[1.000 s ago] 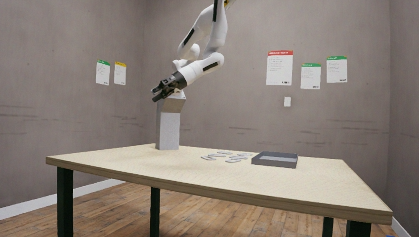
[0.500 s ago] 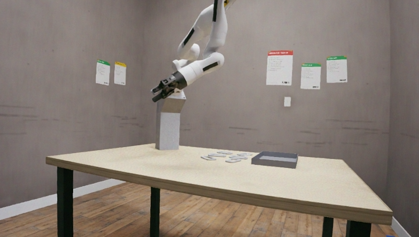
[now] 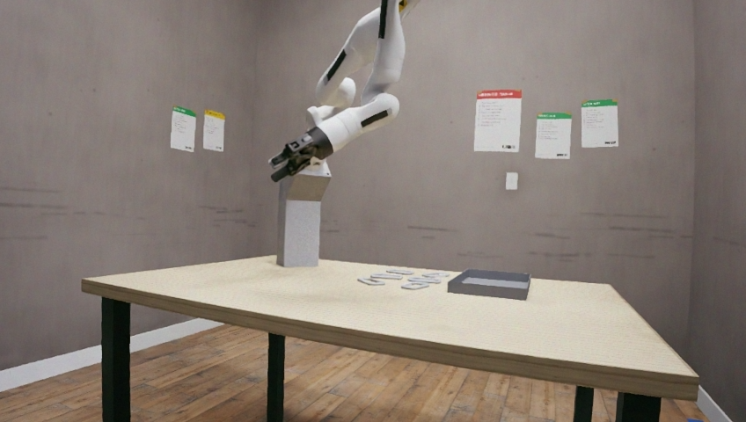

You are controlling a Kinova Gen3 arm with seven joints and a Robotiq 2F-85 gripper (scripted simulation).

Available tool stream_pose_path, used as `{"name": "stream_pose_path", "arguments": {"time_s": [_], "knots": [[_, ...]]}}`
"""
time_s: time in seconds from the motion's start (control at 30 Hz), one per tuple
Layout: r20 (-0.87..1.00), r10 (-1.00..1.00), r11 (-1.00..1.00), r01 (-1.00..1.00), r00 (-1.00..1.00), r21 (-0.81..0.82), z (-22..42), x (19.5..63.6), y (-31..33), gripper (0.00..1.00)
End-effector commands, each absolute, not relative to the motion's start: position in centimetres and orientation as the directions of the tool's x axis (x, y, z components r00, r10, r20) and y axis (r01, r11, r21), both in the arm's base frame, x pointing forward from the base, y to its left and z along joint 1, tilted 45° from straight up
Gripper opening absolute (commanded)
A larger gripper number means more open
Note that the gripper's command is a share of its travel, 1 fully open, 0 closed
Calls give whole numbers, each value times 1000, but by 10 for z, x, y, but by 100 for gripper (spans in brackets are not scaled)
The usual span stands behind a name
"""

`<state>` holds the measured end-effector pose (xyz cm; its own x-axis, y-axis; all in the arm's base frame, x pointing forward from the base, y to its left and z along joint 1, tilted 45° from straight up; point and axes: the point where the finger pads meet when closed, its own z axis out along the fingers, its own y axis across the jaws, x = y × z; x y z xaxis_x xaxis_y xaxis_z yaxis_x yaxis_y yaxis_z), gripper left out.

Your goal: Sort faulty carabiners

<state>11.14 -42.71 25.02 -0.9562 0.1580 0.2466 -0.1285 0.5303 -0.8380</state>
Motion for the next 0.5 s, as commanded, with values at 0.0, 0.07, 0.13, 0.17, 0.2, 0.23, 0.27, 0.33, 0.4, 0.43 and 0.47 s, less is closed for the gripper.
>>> {"name": "stream_pose_path", "arguments": {"time_s": [0.0,0.07,0.13,0.17,0.2,0.23,0.27,0.33,0.4,0.43,0.47], "knots": [[246,159,530,-128,-956,-839,251,111,-427,100],[246,159,530,-128,-956,-839,251,111,-427,100],[291,95,459,-218,-952,-862,270,161,-398,100],[291,95,459,-218,-952,-862,270,161,-398,100],[291,95,459,-218,-952,-862,270,161,-398,100],[291,95,459,-218,-952,-862,270,161,-398,100],[291,95,459,-218,-952,-862,270,161,-398,100],[291,95,459,-218,-952,-862,270,161,-398,100],[291,95,459,-218,-952,-862,270,161,-398,100],[291,95,459,-218,-952,-862,270,161,-398,100],[291,95,459,-218,-952,-862,270,161,-398,100]]}}
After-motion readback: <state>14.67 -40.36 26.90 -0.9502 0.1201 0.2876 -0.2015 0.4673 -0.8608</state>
